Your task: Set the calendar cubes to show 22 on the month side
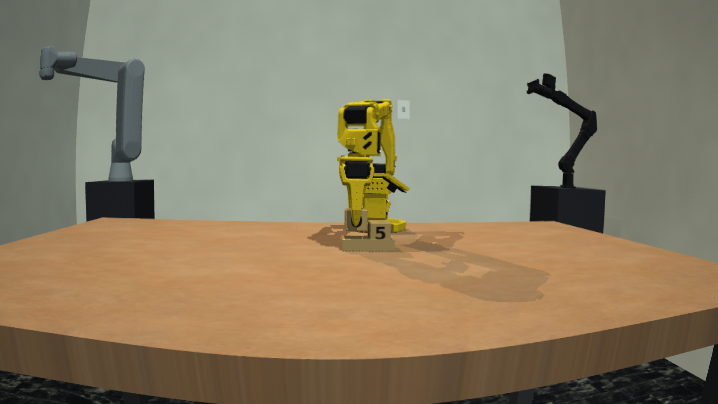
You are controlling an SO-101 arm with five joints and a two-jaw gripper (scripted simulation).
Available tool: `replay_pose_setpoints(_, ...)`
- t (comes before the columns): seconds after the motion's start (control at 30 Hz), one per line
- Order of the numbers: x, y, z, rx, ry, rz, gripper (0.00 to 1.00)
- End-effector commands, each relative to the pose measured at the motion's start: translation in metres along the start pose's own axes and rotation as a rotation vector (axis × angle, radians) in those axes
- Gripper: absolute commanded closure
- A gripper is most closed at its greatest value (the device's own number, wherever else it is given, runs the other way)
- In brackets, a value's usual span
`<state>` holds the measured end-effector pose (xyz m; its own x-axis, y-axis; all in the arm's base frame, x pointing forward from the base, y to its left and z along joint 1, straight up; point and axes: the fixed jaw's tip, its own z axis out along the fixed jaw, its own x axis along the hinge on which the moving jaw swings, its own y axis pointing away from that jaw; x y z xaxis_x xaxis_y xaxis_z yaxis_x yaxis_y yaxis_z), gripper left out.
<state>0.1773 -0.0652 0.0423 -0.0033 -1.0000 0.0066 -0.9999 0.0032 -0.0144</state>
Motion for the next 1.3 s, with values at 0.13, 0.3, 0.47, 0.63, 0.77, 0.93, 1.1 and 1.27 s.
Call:
replay_pose_setpoints(0.13, 0.002, -0.002, -0.002, 0.024, 0.007, -0.002, 1.00)
replay_pose_setpoints(0.3, 0.002, -0.002, 0.001, 0.024, 0.007, -0.002, 1.00)
replay_pose_setpoints(0.47, 0.002, -0.002, 0.004, 0.024, 0.007, -0.002, 1.00)
replay_pose_setpoints(0.63, 0.002, -0.002, 0.004, 0.024, 0.007, -0.002, 1.00)
replay_pose_setpoints(0.77, 0.002, -0.002, 0.005, 0.024, 0.007, -0.002, 1.00)
replay_pose_setpoints(0.93, 0.002, -0.002, 0.009, 0.024, 0.007, -0.003, 1.00)
replay_pose_setpoints(1.1, 0.002, -0.002, 0.010, 0.024, 0.007, -0.003, 1.00)
replay_pose_setpoints(1.27, 0.002, -0.002, 0.010, 0.024, 0.007, -0.003, 1.00)
